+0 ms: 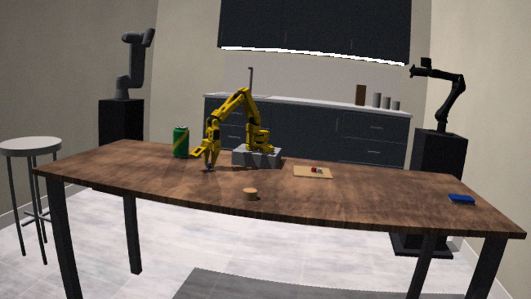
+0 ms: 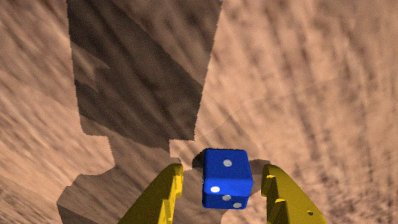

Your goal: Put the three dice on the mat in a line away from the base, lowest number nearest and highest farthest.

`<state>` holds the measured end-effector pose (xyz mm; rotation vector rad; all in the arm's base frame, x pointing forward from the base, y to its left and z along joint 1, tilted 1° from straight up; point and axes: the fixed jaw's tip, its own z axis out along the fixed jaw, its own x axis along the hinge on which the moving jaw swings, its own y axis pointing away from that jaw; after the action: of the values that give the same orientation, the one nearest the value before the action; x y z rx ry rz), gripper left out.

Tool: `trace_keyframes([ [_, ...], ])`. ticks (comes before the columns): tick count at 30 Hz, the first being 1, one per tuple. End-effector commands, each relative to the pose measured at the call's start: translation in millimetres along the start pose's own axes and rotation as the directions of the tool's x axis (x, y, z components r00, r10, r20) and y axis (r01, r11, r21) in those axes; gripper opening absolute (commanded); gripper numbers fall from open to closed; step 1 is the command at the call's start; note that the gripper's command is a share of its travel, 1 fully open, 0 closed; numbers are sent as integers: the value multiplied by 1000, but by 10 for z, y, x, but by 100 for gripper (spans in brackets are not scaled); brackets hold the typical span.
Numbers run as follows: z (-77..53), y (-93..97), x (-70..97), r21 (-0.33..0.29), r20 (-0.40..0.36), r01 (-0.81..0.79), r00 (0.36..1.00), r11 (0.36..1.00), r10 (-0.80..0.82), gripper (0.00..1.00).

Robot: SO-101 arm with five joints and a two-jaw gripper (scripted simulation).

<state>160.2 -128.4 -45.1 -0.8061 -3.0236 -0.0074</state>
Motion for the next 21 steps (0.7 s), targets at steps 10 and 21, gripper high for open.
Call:
trace_keyframes([
  [10, 39, -46, 39, -6, -19, 5, 1000, 1000, -5, 10],
  [21, 39, -68, 40, -6, -19, 5, 1000, 1000, -5, 7],
])
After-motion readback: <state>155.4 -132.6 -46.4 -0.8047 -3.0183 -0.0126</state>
